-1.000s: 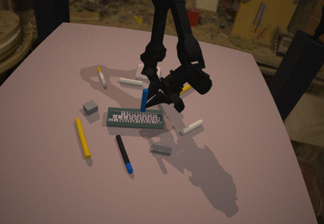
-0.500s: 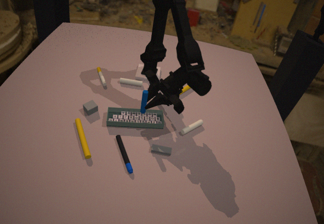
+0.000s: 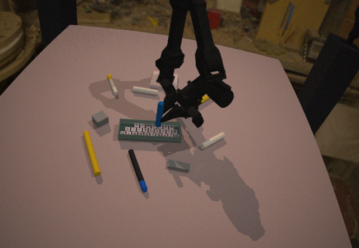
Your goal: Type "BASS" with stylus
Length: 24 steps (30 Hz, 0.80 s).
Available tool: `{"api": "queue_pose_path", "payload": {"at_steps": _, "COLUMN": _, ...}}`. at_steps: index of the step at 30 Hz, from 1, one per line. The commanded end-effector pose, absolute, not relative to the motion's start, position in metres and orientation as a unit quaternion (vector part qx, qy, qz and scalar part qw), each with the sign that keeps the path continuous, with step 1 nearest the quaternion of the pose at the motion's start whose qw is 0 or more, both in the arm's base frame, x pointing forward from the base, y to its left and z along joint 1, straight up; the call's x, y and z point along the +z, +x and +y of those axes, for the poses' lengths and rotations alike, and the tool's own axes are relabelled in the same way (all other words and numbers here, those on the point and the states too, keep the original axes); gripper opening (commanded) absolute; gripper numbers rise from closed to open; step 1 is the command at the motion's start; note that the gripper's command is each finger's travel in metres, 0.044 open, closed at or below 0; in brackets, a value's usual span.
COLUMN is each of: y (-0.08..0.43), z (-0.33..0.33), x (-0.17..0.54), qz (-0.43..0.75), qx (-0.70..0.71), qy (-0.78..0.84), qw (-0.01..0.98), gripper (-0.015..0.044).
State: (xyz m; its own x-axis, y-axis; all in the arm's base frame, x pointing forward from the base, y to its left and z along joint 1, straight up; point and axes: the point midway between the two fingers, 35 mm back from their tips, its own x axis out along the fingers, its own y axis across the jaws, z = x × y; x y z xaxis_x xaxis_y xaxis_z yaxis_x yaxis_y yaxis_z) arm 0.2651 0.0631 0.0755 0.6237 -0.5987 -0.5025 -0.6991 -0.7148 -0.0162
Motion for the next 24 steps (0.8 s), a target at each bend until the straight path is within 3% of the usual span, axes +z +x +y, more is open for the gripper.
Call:
{"api": "queue_pose_path", "payload": {"at_steps": 1, "y": 0.265, "z": 0.062, "x": 0.073, "qz": 0.363, "qx": 0.238, "qy": -0.895, "qw": 0.102, "gripper": 0.0081}}
{"api": "queue_pose_path", "payload": {"at_steps": 24, "y": 0.265, "z": 0.062, "x": 0.112, "qz": 0.363, "qx": 0.238, "qy": -0.895, "qw": 0.102, "gripper": 0.0081}}
